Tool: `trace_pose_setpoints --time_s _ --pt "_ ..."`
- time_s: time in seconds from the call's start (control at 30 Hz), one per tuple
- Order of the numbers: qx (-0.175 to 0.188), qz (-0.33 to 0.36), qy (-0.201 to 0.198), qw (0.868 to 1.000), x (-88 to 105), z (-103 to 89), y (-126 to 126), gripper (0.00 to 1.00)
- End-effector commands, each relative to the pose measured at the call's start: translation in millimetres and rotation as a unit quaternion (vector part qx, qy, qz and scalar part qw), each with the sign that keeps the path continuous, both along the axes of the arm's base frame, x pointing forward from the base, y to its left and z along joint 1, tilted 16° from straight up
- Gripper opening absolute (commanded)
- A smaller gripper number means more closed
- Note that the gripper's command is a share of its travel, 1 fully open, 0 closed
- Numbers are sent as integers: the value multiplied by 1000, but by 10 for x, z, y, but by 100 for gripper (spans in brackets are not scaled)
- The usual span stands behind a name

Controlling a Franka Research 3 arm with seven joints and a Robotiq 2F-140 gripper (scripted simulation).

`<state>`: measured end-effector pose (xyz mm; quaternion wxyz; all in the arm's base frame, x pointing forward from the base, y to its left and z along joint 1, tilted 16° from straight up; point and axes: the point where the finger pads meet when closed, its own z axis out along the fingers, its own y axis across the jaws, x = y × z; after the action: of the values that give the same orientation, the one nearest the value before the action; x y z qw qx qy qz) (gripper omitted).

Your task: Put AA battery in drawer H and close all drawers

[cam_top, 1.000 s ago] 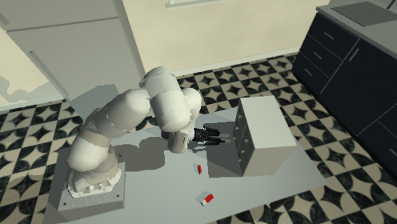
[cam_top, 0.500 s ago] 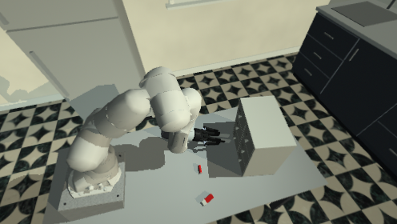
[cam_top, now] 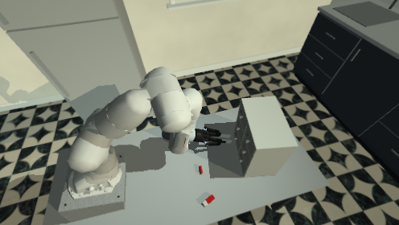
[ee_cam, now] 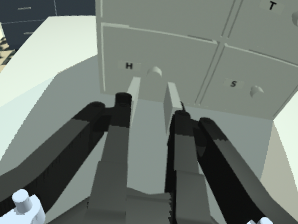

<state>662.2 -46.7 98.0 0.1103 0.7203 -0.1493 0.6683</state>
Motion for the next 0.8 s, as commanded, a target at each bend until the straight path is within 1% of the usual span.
trace_pose_setpoints --time_s 0.0,0.77 --pt "-1 1 0 1000 12 7 16 20" --pt "-1 1 0 1000 29 12 9 20"
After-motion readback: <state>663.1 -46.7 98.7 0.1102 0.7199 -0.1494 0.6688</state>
